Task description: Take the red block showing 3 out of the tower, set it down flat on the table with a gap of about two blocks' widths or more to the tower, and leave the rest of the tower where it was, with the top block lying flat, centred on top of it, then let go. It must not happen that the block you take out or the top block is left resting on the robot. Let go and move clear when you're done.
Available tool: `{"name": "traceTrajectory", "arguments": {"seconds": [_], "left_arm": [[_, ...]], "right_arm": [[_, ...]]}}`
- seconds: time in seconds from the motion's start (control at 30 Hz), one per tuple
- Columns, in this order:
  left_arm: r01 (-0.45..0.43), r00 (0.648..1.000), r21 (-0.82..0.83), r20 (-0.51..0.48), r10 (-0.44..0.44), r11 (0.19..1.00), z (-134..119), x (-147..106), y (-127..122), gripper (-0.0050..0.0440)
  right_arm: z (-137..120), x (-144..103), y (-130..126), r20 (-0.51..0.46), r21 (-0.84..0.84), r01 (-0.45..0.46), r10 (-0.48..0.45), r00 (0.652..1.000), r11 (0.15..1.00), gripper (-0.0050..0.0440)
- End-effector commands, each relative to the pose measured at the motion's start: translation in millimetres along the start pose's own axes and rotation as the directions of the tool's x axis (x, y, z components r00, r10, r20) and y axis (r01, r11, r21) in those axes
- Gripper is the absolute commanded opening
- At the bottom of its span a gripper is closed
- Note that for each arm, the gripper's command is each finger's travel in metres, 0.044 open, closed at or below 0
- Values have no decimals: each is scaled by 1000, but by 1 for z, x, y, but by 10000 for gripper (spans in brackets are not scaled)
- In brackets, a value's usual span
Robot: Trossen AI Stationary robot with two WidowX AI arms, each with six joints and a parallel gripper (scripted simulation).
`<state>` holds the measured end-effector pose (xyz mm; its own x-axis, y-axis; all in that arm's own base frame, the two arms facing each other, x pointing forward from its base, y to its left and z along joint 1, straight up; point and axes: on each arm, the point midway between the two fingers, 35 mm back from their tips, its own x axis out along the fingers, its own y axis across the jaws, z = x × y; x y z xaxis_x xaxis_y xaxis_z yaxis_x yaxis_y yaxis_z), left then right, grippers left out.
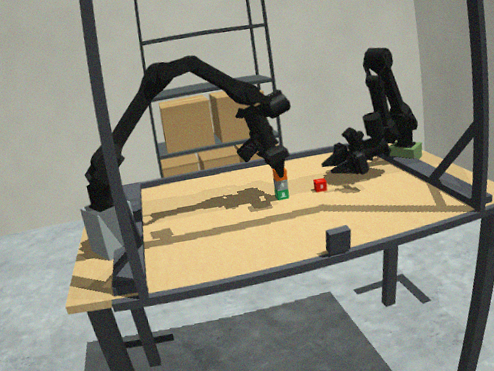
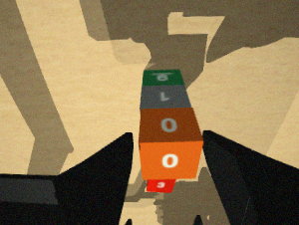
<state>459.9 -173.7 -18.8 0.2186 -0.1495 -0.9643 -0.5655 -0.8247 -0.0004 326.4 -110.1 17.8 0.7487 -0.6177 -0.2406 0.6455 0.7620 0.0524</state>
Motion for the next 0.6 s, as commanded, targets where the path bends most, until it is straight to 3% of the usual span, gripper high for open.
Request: {"name": "traceTrajectory", "arguments": {"seconds": [0.0, 0.13, 0.3, 0.33, 0.57], "left_arm": [[10, 999, 2, -34, -10, 1000, -10, -13, -2, 212], [16, 998, 4, -53, -16, 1000, -22, -40, -1, 212], [15, 999, 4, -53, -15, 1000, -22, -41, -1, 212], [8, 1000, 2, -27, -8, 1000, -15, -31, -1, 236], [8, 1000, 2, -27, -8, 1000, -15, -31, -1, 400]], "right_arm": [[5, -1, 1, 13, 9, -3, 3, 1000, 1000, 400], [5, -1, 1, 13, 9, -3, 3, 1000, 1000, 400], [5, -1, 1, 13, 9, -3, 3, 1000, 1000, 400], [5, -1, 1, 13, 9, -3, 3, 1000, 1000, 400], [5, -1, 1, 13, 9, -3, 3, 1000, 1000, 400]]}}
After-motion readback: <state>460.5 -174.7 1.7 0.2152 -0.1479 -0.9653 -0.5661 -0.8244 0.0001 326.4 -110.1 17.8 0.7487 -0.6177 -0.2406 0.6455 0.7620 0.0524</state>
